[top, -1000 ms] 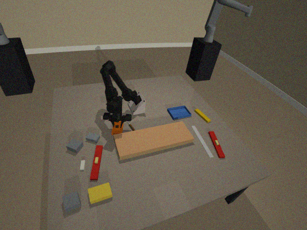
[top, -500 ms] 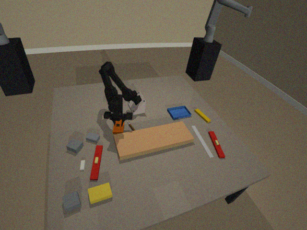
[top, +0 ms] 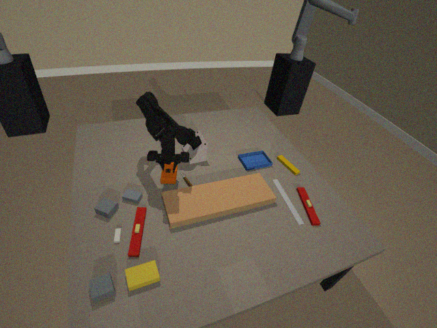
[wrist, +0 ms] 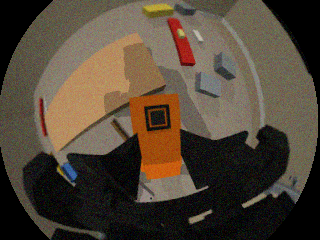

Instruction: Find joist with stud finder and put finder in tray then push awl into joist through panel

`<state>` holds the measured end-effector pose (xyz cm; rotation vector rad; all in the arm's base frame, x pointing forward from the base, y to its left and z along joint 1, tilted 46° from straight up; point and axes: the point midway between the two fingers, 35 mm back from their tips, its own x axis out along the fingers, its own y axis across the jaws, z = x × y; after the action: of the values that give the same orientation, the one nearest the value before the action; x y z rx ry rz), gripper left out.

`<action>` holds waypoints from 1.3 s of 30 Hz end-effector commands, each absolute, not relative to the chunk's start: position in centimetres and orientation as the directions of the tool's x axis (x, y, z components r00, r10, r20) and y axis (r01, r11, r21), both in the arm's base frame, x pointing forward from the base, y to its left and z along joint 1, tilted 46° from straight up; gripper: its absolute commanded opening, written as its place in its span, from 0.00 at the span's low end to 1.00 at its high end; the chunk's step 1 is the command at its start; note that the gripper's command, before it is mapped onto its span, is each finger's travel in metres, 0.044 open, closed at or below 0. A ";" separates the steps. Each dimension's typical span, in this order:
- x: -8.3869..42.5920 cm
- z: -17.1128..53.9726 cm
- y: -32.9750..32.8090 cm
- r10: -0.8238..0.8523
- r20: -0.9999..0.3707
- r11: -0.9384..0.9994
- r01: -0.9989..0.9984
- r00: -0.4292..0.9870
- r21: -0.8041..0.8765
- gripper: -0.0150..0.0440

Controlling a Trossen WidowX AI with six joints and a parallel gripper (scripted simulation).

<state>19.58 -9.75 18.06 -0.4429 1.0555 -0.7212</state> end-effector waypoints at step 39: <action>32.1 22.6 -5.2 -0.683 -0.648 0.702 0.061 0.336 -0.709 0.25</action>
<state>30.47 -5.57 22.53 -0.6314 1.1313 -0.5621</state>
